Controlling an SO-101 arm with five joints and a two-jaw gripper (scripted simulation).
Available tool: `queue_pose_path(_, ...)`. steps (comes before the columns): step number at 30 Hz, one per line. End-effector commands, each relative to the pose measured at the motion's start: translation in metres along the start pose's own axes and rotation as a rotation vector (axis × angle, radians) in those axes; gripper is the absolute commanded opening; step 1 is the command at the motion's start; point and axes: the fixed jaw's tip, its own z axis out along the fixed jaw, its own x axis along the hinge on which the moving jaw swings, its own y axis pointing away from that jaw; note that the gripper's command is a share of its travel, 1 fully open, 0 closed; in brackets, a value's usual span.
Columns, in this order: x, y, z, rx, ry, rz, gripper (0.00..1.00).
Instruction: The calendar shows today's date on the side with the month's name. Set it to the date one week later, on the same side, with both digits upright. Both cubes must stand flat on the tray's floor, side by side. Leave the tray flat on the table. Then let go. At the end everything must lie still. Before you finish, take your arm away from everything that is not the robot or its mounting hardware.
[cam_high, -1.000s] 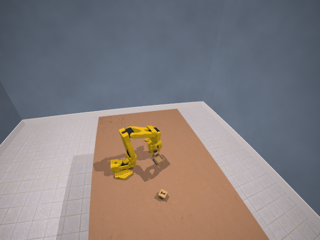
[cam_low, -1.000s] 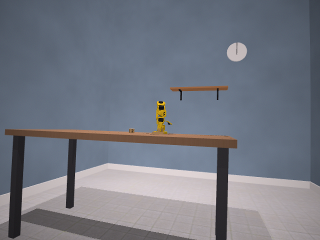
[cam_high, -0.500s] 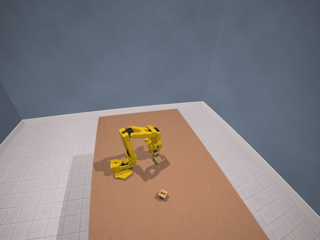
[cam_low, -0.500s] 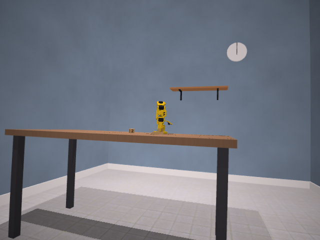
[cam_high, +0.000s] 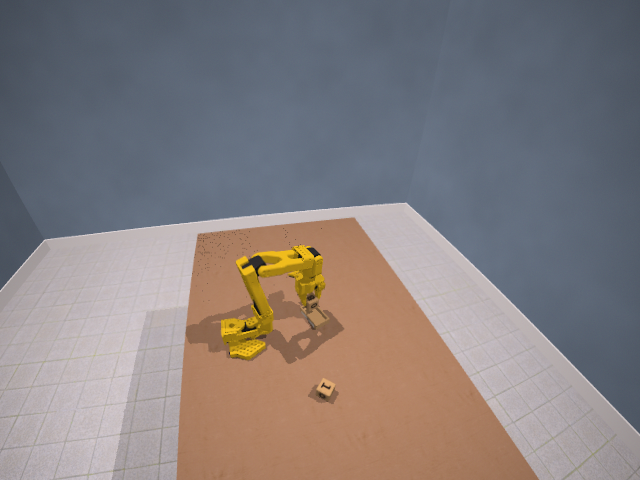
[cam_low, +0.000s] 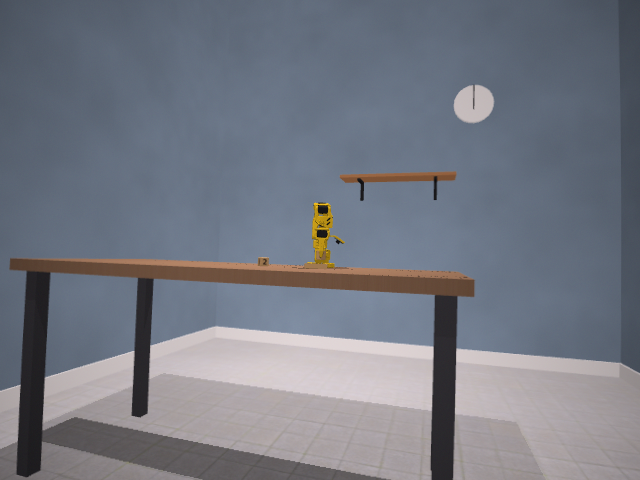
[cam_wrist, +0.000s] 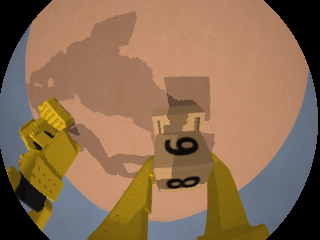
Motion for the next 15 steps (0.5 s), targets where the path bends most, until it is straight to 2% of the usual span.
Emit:
queue_pose_path(1,-0.001,-0.006,-0.021,0.063,-0.004,0.001,0.00)
queue_pose_path(7,-0.001,-0.003,-0.032,0.063,-0.004,0.001,0.00)
queue_pose_path(15,-0.001,-0.002,-0.034,0.063,-0.004,0.001,0.00)
